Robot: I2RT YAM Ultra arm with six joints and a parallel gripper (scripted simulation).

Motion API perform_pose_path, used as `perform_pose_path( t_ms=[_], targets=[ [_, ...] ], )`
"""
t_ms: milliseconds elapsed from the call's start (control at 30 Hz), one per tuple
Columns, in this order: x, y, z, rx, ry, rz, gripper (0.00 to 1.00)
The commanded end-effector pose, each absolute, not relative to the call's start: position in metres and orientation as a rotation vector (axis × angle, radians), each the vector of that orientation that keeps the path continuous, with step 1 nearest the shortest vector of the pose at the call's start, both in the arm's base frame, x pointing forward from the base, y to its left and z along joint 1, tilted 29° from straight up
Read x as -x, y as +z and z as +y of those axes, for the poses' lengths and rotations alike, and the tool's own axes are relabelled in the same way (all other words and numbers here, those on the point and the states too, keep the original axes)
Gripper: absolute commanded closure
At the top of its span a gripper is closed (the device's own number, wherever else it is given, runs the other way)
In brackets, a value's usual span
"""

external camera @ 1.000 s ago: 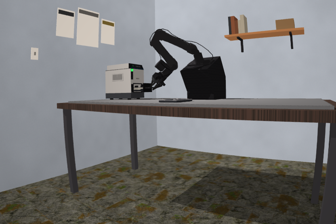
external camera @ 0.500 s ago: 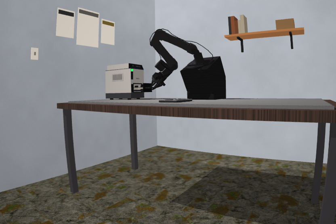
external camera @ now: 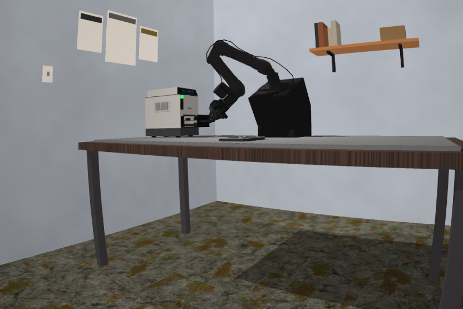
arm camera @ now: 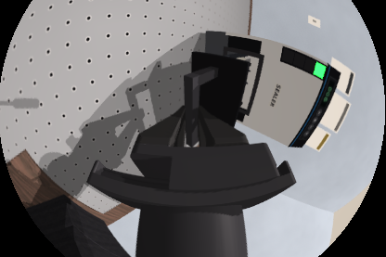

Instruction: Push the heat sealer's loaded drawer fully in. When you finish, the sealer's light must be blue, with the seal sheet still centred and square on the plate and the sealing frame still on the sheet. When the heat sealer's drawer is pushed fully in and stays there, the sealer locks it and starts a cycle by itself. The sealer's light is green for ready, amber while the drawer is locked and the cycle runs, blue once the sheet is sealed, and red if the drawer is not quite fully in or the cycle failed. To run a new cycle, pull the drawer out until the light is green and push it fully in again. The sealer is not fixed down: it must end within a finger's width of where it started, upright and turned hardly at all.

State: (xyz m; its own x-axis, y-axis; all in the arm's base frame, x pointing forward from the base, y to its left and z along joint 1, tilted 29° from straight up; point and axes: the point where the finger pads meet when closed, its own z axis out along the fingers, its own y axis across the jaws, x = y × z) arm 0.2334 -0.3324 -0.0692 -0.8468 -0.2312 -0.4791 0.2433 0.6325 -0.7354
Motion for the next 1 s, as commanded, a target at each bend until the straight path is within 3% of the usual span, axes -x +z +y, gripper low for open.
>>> perform_pose_path(
  t_ms=[0,300,333,967],
  targets=[
    [-0.2312,-0.0669,-0.3341,-0.016,-1.158,2.307,0.88],
    [-0.2312,-0.0669,-0.3341,-0.016,-1.158,2.307,0.95],
    [-0.2312,-0.0669,-0.3341,-0.016,-1.158,2.307,1.0],
    [-0.2312,-0.0669,-0.3341,-0.016,-1.158,2.307,1.0]
  ],
)
